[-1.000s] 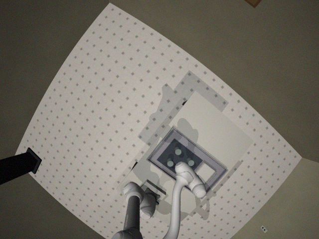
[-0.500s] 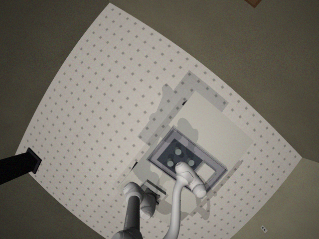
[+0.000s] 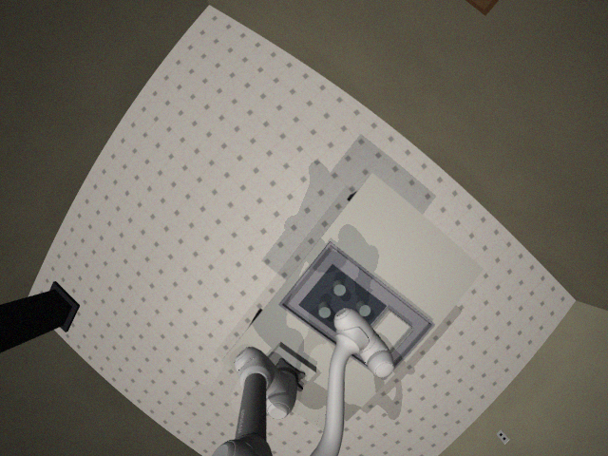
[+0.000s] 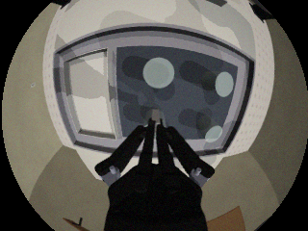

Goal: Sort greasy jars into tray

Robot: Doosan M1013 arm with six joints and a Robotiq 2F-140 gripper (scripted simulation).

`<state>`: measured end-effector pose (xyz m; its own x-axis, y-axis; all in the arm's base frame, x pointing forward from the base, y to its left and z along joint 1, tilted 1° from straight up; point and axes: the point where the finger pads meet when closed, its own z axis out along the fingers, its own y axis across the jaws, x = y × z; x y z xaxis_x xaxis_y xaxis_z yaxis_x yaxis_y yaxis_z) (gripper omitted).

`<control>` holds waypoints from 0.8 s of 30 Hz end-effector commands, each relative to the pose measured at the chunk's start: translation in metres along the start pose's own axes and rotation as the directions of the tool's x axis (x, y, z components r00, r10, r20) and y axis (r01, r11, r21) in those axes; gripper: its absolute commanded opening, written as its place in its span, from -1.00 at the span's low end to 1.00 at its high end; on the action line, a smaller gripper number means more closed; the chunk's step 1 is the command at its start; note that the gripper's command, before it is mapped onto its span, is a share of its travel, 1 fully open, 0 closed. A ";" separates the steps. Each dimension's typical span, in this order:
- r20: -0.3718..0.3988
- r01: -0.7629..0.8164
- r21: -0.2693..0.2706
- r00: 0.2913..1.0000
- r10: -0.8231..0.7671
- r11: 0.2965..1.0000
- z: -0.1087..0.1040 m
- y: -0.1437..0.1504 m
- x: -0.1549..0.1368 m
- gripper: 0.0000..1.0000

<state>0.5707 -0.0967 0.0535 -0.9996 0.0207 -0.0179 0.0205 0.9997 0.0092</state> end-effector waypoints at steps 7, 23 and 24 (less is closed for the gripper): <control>0.000 0.000 0.000 1.000 0.000 1.000 -0.001 0.000 -0.001 -1.00; 0.000 0.000 0.000 1.000 0.000 1.000 -0.003 0.000 -0.003 -1.00; 0.000 0.000 0.000 1.000 0.000 1.000 -0.003 0.000 -0.003 -1.00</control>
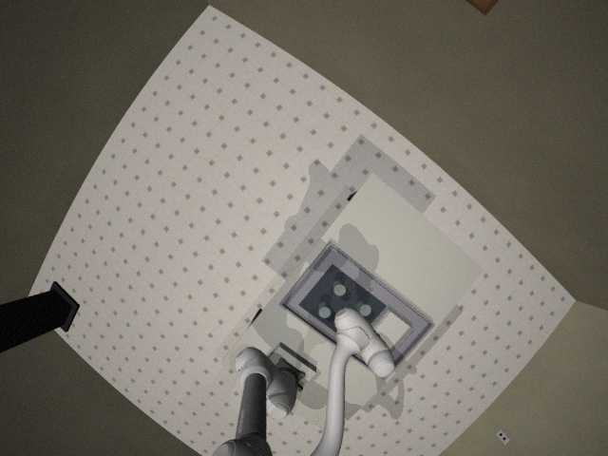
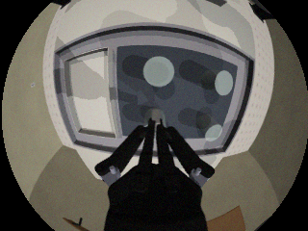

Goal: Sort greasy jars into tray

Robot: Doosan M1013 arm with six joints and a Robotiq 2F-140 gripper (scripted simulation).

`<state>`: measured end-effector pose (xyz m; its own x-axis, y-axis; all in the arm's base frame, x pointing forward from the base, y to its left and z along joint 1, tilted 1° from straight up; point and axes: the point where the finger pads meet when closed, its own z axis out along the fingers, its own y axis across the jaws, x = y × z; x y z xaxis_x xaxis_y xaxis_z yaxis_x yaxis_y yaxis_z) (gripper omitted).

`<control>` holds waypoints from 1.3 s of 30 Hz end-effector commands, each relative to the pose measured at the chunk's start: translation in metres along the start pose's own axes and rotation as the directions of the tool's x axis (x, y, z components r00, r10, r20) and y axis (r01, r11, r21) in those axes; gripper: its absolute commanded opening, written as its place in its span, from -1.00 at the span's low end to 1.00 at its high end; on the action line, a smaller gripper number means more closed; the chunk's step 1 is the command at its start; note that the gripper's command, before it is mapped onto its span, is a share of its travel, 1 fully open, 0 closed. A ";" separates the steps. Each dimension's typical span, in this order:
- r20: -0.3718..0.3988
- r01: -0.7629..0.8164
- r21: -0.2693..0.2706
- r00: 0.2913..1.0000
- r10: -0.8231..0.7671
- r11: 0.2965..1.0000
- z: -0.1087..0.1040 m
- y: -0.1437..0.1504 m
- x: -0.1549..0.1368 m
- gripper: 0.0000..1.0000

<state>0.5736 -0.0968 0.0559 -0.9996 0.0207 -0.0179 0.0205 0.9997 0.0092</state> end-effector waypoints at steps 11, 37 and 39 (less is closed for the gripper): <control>0.000 0.000 0.000 1.000 0.000 1.000 0.003 0.000 0.012 -1.00; 0.000 0.000 0.000 1.000 0.000 1.000 0.007 0.000 0.026 -1.00; 0.000 0.000 0.000 1.000 0.000 1.000 0.007 0.000 0.026 -1.00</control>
